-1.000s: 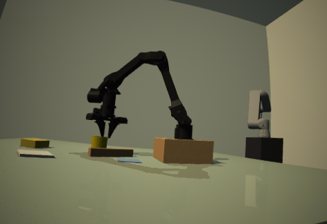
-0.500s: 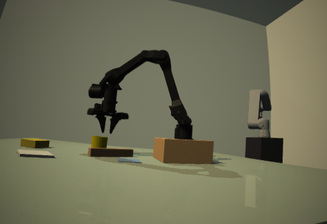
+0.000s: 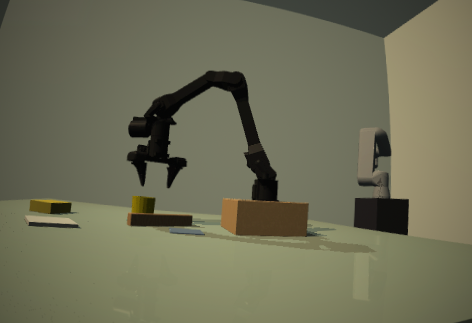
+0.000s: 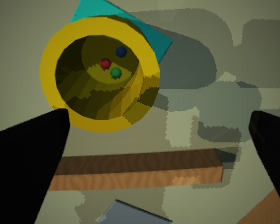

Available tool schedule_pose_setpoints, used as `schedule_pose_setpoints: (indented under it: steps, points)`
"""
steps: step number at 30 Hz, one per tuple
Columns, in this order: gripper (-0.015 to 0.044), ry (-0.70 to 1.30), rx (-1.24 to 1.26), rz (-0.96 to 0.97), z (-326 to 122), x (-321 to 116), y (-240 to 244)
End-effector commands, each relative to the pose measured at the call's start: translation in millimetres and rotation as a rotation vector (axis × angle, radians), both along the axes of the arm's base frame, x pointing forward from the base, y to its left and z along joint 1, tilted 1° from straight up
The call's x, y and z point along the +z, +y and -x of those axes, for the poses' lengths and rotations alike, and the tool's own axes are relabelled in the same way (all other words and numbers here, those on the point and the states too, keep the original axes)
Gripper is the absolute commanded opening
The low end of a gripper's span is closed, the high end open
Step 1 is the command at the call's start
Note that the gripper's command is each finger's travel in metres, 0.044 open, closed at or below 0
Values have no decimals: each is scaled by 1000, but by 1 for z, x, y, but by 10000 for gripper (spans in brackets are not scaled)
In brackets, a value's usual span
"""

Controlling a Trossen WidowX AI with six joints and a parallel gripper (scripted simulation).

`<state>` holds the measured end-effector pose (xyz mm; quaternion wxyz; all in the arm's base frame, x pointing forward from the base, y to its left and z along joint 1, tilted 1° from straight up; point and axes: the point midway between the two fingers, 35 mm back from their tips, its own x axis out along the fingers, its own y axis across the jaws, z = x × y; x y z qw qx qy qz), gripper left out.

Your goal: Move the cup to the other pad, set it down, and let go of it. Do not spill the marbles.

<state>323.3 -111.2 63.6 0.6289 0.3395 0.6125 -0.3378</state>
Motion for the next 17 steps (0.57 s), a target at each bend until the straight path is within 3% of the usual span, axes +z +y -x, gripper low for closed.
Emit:
schedule_pose_setpoints:
  steps: [1,7,17]
  points:
    - [440,-19,3,4,-2,23,-1]
    - [440,-21,4,3,2,46,0]
    - [440,-20,0,7,2,43,-1]
